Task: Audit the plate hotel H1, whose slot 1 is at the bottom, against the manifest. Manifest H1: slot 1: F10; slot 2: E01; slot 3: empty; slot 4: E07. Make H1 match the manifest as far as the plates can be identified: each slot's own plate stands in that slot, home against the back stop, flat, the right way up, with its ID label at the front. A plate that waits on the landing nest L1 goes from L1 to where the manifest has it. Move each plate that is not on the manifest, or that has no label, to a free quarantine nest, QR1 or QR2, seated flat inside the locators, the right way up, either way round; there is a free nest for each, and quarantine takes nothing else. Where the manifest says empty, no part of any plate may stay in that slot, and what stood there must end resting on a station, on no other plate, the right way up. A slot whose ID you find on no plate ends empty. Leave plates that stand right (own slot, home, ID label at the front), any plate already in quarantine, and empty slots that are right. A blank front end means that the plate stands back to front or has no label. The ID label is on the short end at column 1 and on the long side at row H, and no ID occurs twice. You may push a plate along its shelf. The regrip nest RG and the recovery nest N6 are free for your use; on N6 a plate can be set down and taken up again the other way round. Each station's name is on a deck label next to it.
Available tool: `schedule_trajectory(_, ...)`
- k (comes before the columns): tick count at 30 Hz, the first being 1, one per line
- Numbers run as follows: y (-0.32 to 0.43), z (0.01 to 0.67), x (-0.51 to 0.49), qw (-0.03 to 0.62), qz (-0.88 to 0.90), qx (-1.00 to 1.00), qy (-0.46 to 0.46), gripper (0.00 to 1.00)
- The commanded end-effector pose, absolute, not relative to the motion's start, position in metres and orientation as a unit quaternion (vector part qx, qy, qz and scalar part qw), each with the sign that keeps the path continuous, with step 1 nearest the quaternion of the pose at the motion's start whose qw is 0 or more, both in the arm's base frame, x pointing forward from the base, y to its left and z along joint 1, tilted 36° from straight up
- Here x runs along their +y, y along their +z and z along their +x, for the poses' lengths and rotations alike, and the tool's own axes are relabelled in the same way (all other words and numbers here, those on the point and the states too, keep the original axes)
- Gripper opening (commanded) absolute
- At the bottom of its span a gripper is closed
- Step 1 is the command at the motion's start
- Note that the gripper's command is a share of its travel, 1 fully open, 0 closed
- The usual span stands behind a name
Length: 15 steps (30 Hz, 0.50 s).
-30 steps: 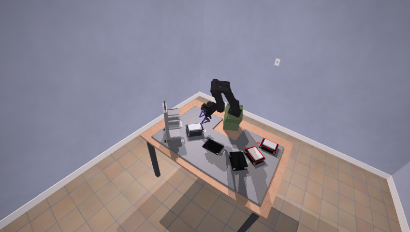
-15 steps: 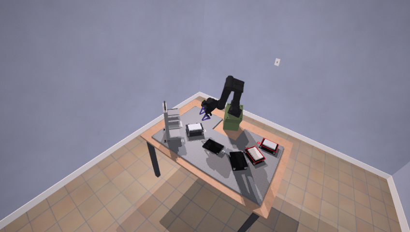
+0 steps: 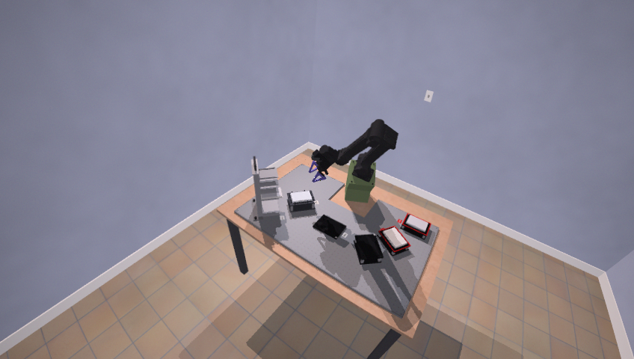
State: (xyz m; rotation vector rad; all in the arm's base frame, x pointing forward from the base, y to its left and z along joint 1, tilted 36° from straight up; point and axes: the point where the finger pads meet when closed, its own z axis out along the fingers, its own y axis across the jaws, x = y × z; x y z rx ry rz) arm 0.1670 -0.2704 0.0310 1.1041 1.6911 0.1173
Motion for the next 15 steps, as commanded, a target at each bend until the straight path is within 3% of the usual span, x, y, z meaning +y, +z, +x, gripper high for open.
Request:
schedule_trajectory(1, 0.055, 0.159, -0.295, 0.547, 0.447, 0.708, 0.019, 1.0)
schedule_trajectory(15, 0.083, 0.175, -0.289, 0.542, 0.377, 0.751, 0.02, 1.0)
